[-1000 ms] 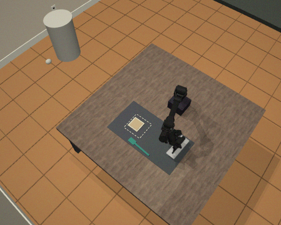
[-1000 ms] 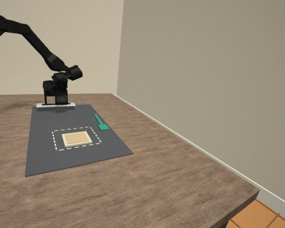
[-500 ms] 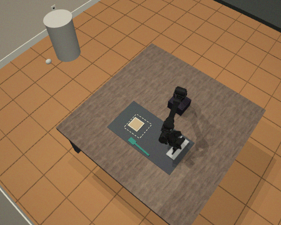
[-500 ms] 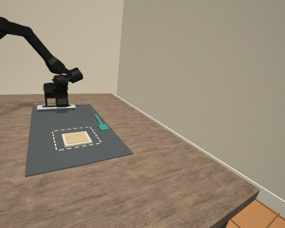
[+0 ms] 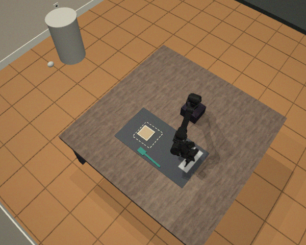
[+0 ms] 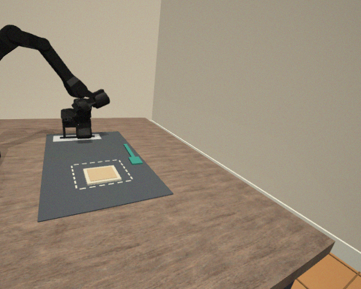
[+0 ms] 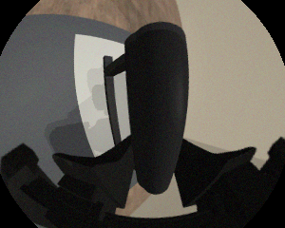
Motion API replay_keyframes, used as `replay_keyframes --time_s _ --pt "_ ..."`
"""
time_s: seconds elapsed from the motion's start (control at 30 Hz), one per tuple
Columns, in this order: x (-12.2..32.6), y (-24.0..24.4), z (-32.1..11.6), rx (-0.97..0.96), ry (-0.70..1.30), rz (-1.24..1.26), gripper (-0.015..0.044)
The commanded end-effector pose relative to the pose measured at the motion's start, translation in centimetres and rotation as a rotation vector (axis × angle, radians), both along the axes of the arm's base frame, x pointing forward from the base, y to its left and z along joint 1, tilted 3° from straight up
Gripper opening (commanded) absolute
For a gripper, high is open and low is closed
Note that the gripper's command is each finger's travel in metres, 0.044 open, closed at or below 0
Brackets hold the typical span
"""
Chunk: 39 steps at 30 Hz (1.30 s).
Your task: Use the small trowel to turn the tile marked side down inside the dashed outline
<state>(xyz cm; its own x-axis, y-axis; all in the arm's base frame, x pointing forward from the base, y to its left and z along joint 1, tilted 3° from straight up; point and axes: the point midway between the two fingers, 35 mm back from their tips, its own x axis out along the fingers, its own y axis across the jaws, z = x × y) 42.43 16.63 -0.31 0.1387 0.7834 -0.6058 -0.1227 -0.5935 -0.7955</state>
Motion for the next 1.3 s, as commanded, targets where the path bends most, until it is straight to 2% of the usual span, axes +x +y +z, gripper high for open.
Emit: replay_keyframes --time_s 0.0,0.27,0.3,0.6,0.8,0.97,1.17,1.27 --pt "0.1 0.1 0.1 0.006 -0.013 0.004 0.0079" --pt "0.1 0.1 0.1 0.006 -0.013 0.004 0.0289" --pt "0.1 0.1 0.1 0.006 -0.013 0.004 0.0300" --pt "0.1 -0.1 0.2 0.005 -0.012 0.004 0.0300" --pt "-0.6 -4.2 3.2 -0.002 -0.007 0.001 0.0300" --pt "-0.9 -4.8 3.8 -0.002 -0.006 0.001 0.0300" --pt "-5.1 -6.6 10.9 -0.006 -0.001 -0.009 0.0300" --pt "-6.5 -7.0 12.6 -0.007 0.001 -0.011 0.0300"
